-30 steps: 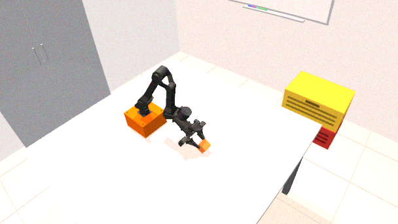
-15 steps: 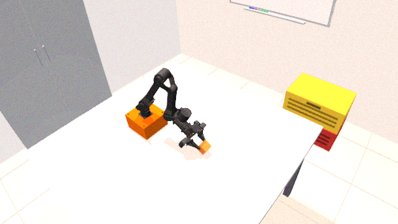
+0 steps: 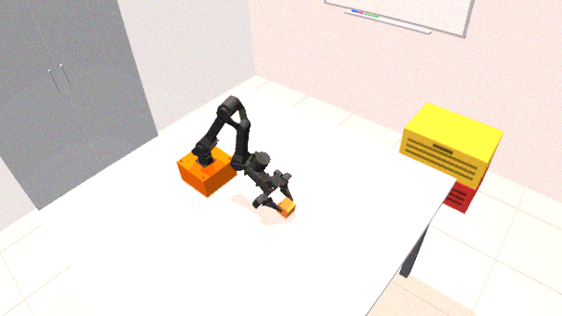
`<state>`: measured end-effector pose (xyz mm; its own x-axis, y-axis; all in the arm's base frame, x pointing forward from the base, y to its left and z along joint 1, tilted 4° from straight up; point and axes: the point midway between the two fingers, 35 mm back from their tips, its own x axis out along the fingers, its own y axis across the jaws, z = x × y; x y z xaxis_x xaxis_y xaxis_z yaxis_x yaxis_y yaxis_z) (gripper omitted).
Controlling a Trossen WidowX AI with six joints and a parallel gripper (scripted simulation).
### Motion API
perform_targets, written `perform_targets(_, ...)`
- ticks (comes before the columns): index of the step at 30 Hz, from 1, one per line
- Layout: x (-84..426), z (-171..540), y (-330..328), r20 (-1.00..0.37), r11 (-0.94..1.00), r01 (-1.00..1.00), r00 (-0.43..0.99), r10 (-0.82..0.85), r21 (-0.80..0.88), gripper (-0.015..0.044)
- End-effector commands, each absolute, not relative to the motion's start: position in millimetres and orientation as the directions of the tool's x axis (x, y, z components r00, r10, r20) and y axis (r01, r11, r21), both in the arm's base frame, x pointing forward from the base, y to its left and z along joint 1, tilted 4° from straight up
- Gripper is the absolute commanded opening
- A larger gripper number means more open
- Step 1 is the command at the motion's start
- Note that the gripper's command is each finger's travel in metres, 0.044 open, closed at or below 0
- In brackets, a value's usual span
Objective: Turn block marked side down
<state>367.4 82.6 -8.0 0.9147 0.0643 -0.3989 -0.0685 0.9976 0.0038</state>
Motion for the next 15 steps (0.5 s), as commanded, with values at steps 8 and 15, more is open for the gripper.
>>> perform_targets(8,366.9,-8.4,81.7,-0.4,0.998,-0.066,0.915,0.059,-0.002,0.044)
perform_targets(15,366.9,-8.4,81.7,-0.4,0.998,-0.066,0.915,0.059,-0.002,0.044)
